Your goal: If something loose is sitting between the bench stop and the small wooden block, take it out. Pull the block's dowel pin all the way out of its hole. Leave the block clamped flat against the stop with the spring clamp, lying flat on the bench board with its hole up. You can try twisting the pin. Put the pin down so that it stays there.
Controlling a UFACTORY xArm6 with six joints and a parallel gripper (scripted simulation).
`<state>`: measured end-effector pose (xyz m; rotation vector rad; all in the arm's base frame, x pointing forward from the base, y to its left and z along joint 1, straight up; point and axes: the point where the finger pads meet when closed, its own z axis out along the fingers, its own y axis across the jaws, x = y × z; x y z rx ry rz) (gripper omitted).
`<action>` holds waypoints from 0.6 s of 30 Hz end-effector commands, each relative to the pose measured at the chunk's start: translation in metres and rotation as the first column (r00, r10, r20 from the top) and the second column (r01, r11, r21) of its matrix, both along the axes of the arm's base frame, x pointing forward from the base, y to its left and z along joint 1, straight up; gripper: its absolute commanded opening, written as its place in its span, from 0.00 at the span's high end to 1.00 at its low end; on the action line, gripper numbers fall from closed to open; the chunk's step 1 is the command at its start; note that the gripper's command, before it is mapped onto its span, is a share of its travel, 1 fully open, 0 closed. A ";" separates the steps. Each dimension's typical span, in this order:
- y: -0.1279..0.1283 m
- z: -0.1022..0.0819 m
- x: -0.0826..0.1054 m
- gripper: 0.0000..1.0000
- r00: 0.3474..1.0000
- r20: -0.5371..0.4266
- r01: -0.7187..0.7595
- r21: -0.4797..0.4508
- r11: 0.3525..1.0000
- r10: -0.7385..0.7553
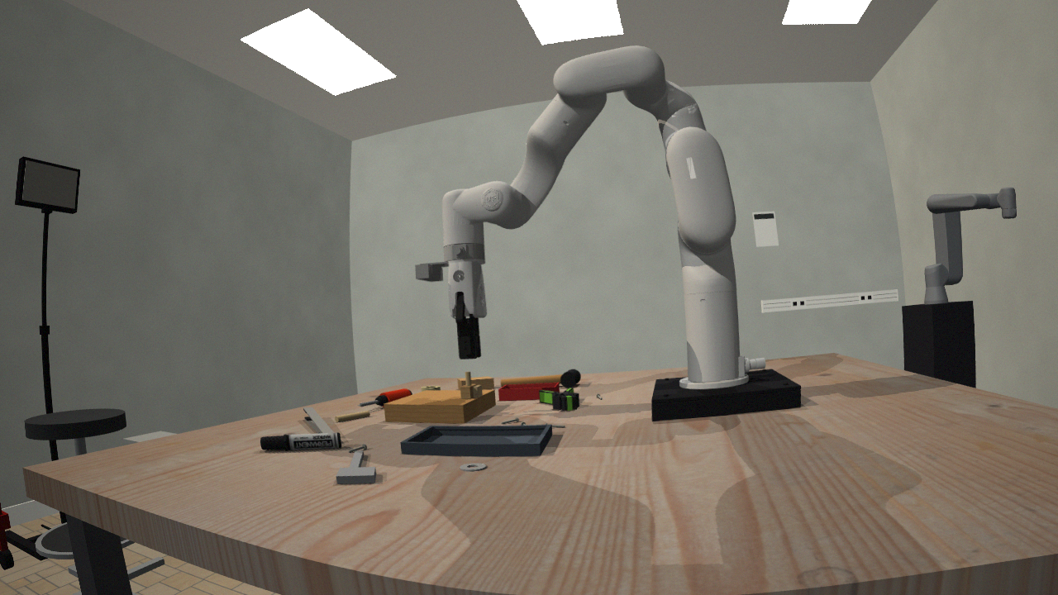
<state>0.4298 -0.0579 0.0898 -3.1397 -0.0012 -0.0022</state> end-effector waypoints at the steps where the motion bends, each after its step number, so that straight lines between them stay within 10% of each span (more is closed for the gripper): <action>1: -0.005 0.001 -0.003 0.72 0.998 0.004 -0.057 0.000 0.998 0.057; 18: -0.030 -0.004 -0.028 0.72 0.917 0.004 -0.399 -0.002 0.917 0.399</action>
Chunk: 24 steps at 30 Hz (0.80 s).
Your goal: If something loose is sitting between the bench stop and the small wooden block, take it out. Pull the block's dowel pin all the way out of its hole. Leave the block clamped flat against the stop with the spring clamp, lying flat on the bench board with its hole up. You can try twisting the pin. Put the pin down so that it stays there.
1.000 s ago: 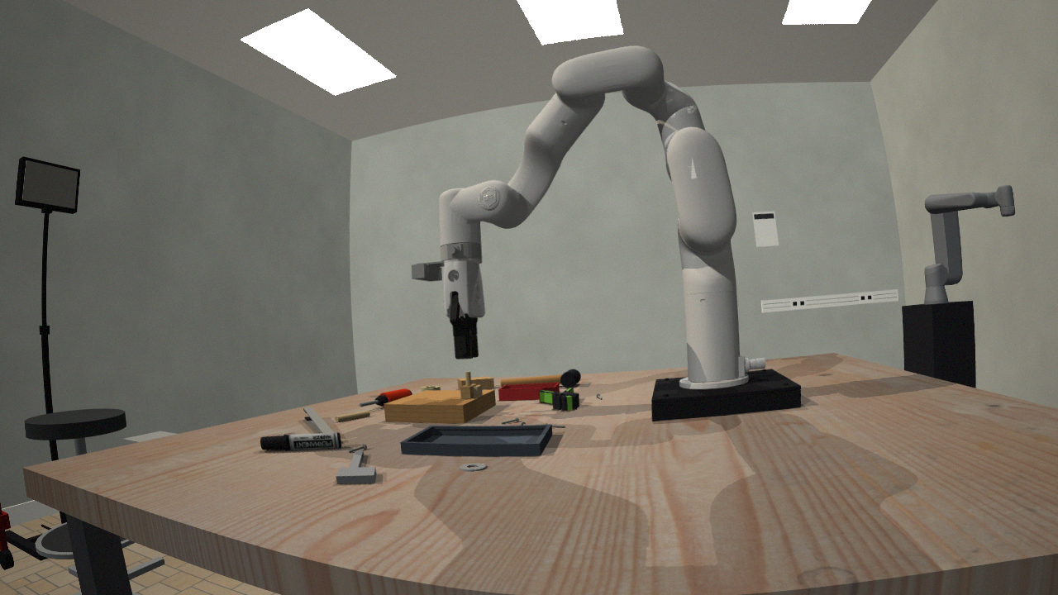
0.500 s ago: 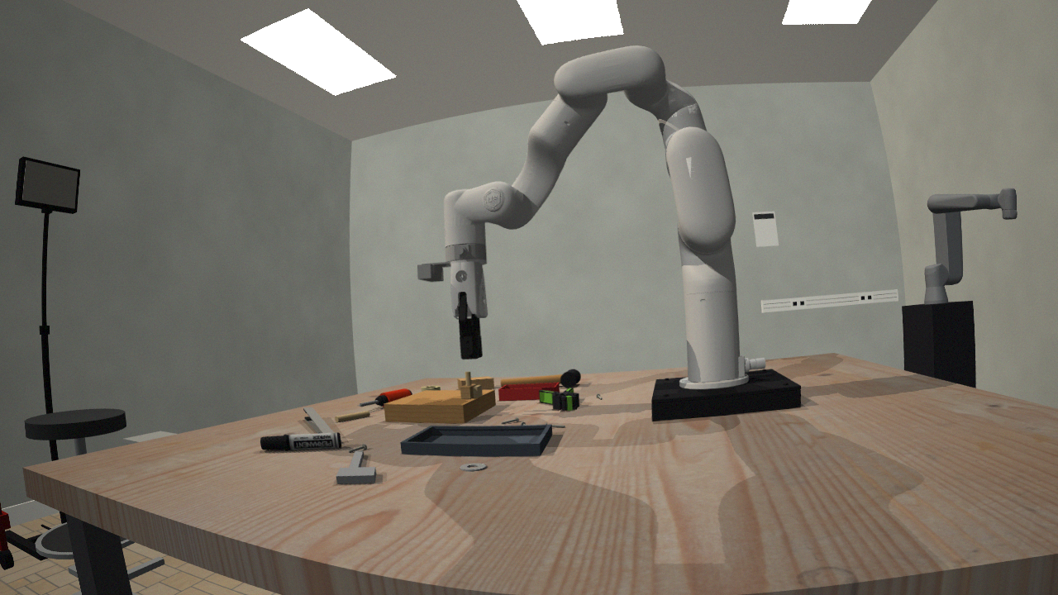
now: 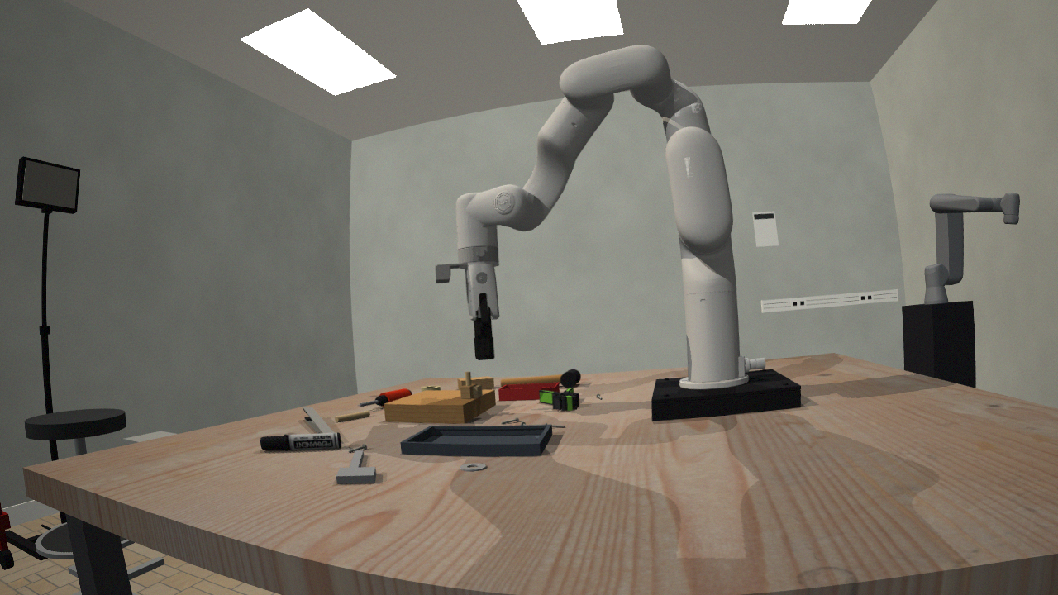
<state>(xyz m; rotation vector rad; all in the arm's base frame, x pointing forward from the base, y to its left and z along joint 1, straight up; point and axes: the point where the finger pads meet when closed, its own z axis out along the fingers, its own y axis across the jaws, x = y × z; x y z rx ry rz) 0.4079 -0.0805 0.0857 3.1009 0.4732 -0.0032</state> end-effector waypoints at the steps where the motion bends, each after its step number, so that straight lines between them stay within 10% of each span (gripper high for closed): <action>1: -0.010 0.000 -0.009 0.72 0.990 0.007 -0.138 0.006 0.990 0.138; 12: -0.028 -0.005 -0.032 0.72 0.906 0.007 -0.423 0.004 0.906 0.423; 24: -0.050 -0.012 -0.066 0.72 0.657 0.006 -0.754 0.002 0.657 0.754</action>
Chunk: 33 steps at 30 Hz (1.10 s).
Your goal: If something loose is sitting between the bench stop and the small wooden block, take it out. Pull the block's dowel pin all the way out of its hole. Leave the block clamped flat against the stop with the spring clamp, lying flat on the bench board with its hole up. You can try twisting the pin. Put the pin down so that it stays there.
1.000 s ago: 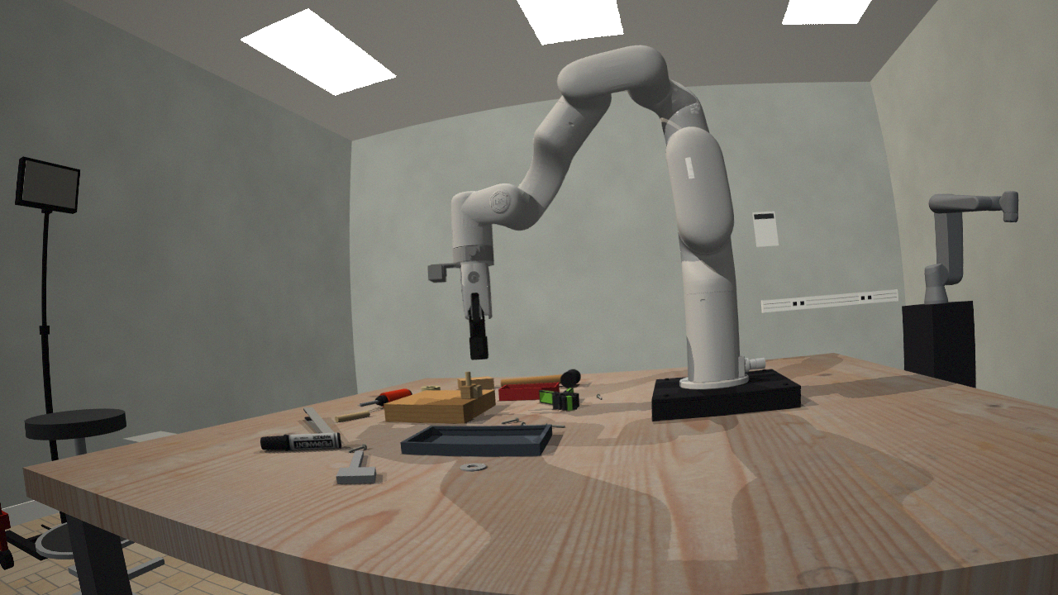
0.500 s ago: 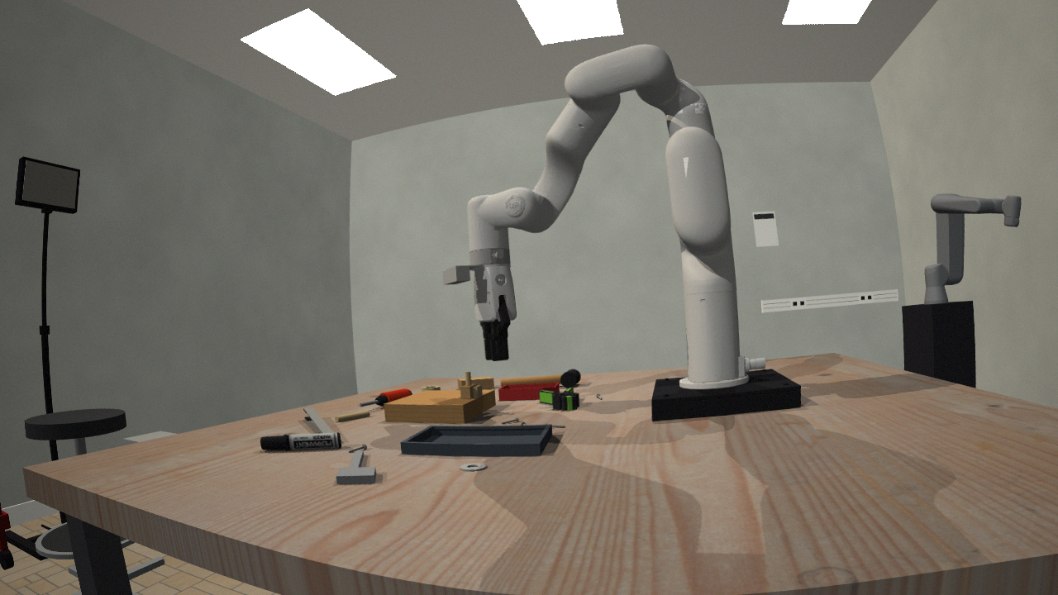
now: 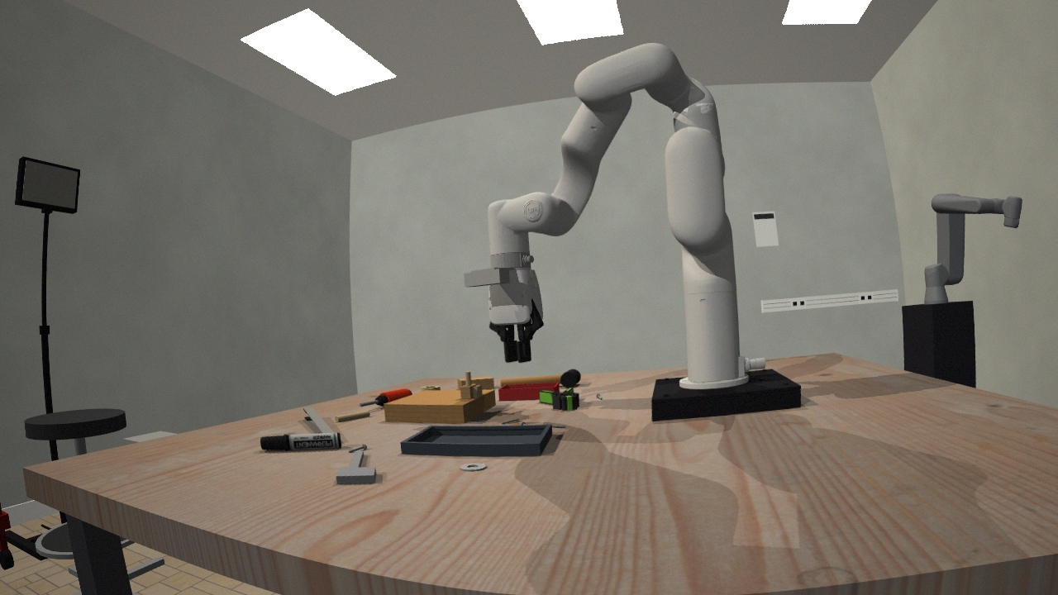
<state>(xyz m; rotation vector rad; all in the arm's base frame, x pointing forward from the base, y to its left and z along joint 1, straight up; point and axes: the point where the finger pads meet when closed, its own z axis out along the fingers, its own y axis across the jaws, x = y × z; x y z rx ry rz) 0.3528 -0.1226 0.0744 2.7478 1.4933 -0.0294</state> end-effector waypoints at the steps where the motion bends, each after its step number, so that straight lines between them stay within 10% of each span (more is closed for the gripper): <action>1: -0.010 -0.002 -0.014 0.72 0.981 0.015 -0.193 0.022 0.981 0.193; 33: -0.032 -0.014 -0.066 0.72 0.696 0.014 -0.718 0.019 0.696 0.718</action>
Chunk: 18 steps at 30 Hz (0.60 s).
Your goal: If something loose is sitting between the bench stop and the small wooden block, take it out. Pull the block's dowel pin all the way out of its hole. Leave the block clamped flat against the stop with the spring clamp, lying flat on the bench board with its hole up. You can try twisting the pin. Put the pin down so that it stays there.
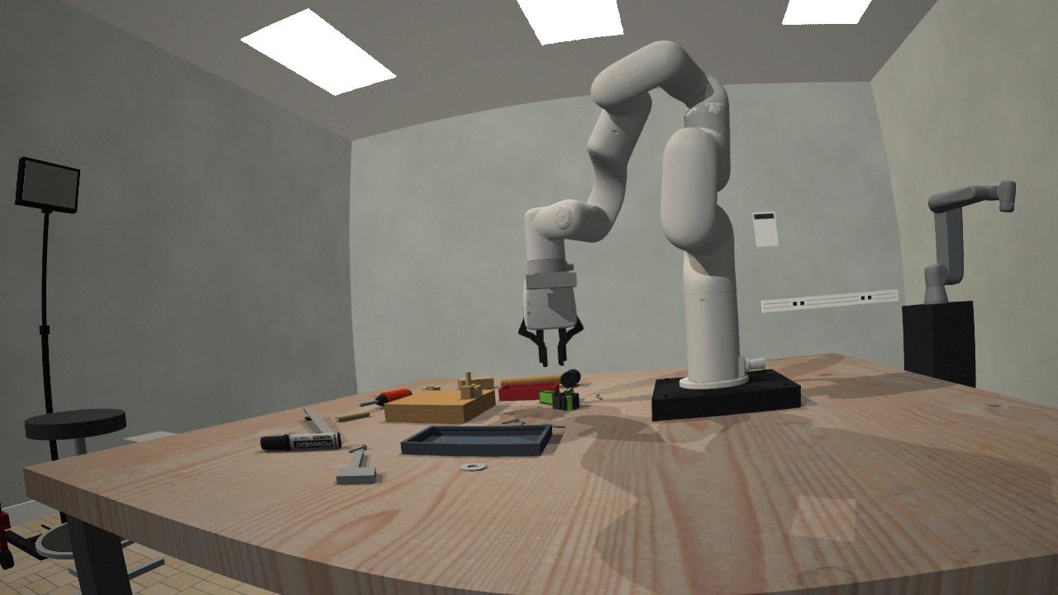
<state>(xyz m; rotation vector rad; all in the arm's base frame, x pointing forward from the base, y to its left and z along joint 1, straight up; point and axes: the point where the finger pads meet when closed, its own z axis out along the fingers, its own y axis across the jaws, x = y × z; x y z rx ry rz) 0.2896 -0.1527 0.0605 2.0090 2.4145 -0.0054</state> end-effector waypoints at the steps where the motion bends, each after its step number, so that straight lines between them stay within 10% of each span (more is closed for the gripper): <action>1: -0.002 0.000 -0.003 0.72 0.999 0.006 -0.050 0.004 0.999 0.050; 16: -0.003 -0.001 -0.006 0.72 0.997 0.006 -0.083 0.004 0.997 0.083; 17: -0.003 -0.001 -0.006 0.23 0.997 0.006 -0.083 0.004 0.997 0.083; 18: -0.003 -0.001 -0.006 0.23 0.997 0.006 -0.083 0.004 0.997 0.083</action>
